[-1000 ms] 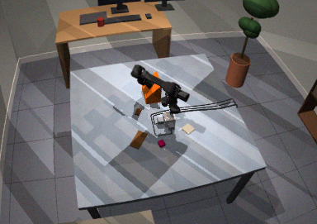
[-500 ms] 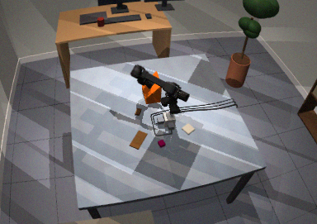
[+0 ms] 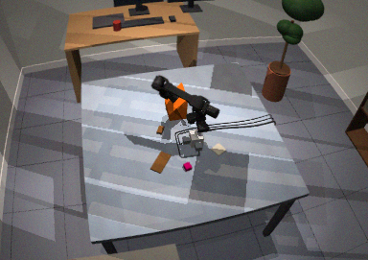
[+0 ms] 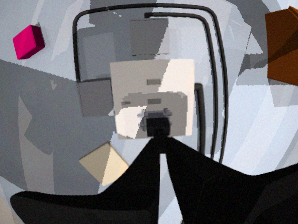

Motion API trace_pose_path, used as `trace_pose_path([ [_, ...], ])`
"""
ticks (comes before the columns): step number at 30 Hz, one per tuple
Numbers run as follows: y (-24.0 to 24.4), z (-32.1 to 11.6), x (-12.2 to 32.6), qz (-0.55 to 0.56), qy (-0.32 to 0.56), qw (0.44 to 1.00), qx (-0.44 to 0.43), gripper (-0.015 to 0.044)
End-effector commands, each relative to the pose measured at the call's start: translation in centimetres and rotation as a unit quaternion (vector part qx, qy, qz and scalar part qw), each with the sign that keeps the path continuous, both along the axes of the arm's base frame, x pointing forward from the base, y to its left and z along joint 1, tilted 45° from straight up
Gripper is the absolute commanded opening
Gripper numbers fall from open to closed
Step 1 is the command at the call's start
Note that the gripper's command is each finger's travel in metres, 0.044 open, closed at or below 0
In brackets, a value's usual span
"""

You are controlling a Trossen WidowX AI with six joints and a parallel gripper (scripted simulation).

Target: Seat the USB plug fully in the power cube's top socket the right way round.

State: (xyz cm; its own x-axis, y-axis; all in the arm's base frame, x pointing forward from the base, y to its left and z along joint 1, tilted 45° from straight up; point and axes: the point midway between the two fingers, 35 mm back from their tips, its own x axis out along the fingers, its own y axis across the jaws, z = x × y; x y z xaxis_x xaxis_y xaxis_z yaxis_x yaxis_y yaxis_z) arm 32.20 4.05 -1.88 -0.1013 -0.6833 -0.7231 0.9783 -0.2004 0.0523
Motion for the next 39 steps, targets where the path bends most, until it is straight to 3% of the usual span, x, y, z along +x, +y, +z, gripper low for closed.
trace_pose_path([
  [1, 0.02, -0.12, -0.09, 0.000, 0.002, 1.000, 0.004, 0.0000],
  [39, -0.14, -0.59, -0.07, 0.000, -0.001, 1.000, 0.019, 0.0000],
])
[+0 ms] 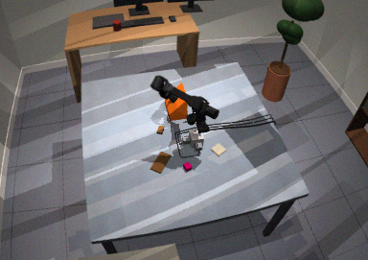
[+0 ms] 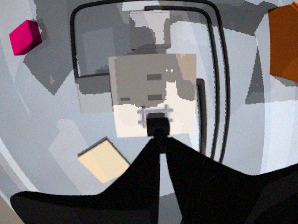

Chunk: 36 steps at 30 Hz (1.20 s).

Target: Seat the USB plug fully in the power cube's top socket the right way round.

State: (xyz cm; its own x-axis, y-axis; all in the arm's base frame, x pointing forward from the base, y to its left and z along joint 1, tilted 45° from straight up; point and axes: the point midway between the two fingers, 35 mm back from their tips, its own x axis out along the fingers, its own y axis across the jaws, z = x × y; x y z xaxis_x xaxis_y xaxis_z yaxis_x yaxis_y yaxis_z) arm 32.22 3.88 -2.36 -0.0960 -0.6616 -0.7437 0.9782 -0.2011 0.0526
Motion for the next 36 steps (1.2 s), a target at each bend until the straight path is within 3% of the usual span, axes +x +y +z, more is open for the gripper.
trace_pose_path([
  [1, 0.02, -0.12, -0.09, 0.000, 0.002, 1.000, 0.004, 0.0000],
  [36, -0.13, -0.56, -0.07, 0.001, -0.001, 1.000, 0.017, 0.0000],
])
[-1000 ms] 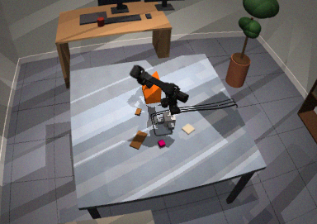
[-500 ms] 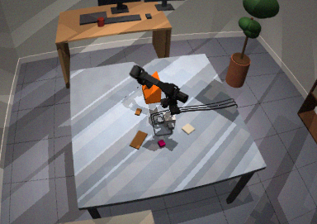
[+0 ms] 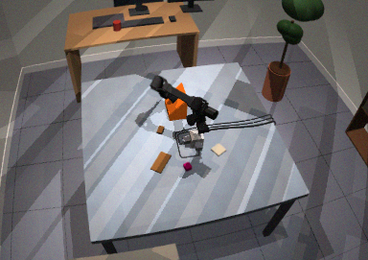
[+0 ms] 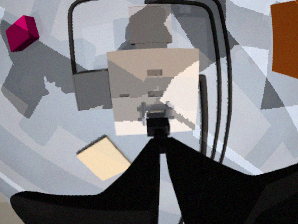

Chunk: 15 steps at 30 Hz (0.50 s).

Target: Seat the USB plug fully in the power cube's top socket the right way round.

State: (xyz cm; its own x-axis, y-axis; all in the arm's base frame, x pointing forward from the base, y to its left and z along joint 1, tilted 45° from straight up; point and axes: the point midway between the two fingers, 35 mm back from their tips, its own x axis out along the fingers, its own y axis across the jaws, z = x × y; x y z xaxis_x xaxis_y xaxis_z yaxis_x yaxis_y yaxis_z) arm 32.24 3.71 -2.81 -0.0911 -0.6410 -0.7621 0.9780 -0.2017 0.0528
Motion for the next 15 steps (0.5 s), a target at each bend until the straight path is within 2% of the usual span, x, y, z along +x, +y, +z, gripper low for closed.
trace_pose_path([
  [1, 0.02, -0.12, -0.09, 0.000, 0.002, 1.000, 0.004, 0.0000],
  [15, -0.04, -0.30, -0.08, 0.000, 0.001, 1.000, 0.009, 0.0000],
])
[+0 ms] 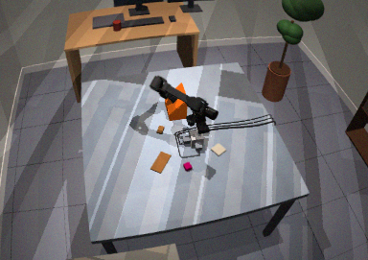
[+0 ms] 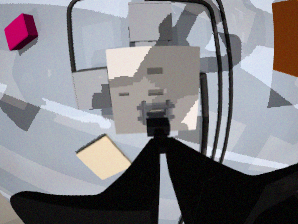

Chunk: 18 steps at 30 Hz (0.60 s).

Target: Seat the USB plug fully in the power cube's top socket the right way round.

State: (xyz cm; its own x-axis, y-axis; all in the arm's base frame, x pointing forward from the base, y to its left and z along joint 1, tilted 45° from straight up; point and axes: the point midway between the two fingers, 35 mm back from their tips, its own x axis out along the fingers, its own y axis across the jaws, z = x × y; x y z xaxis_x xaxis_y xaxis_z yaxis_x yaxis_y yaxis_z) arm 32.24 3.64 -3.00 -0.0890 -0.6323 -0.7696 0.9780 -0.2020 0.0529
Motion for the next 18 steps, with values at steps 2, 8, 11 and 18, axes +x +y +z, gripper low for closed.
trace_pose_path([
  [2, 0.02, -0.13, -0.09, 0.000, 0.002, 1.000, 0.004, 0.0000],
  [8, -0.04, -0.18, -0.10, 0.000, 0.002, 1.000, 0.004, 0.0000],
  [11, -0.06, -0.21, -0.10, 0.000, 0.002, 1.000, 0.004, 0.0000],
  [18, -0.12, -0.27, -0.11, 0.000, 0.002, 1.000, 0.004, 0.0000],
])
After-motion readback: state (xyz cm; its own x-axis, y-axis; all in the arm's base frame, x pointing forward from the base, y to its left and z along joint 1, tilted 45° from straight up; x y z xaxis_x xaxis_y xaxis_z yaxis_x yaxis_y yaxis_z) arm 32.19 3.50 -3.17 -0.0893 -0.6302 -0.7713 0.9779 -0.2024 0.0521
